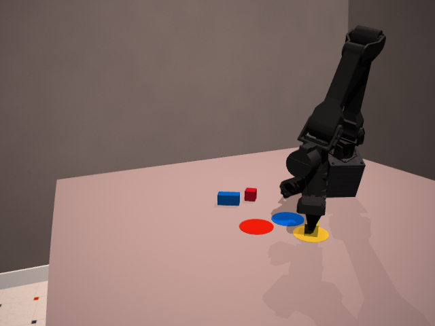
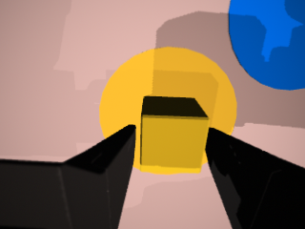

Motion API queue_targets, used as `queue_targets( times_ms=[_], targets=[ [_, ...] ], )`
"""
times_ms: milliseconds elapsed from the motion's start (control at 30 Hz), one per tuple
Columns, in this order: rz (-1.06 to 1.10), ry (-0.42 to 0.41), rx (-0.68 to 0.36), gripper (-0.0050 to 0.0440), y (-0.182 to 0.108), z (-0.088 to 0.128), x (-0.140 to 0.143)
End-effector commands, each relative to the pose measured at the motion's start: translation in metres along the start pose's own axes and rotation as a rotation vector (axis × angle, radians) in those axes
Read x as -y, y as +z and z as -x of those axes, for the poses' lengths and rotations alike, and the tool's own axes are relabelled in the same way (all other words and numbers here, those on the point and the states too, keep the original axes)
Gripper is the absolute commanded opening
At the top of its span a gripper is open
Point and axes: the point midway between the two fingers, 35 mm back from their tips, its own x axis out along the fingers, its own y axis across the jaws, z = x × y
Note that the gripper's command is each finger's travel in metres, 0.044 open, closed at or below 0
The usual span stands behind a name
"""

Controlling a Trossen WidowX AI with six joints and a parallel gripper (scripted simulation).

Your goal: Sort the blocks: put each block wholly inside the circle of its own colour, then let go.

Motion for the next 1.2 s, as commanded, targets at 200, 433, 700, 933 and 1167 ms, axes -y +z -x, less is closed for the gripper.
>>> queue_targets(
  times_ms=[200, 433, 700, 933, 1167],
  targets=[
    [0.010, 0.035, 0.010, 0.0195, 0.004, 0.024, -0.012],
    [0.021, 0.072, 0.030, 0.0195, 0.007, 0.091, -0.019],
    [0.008, 0.032, 0.013, 0.0195, 0.001, 0.114, -0.006],
    [0.008, 0.031, 0.015, 0.0195, 0.001, 0.114, -0.006],
    [0.008, 0.031, 0.015, 0.0195, 0.001, 0.114, -0.006]
  ],
)
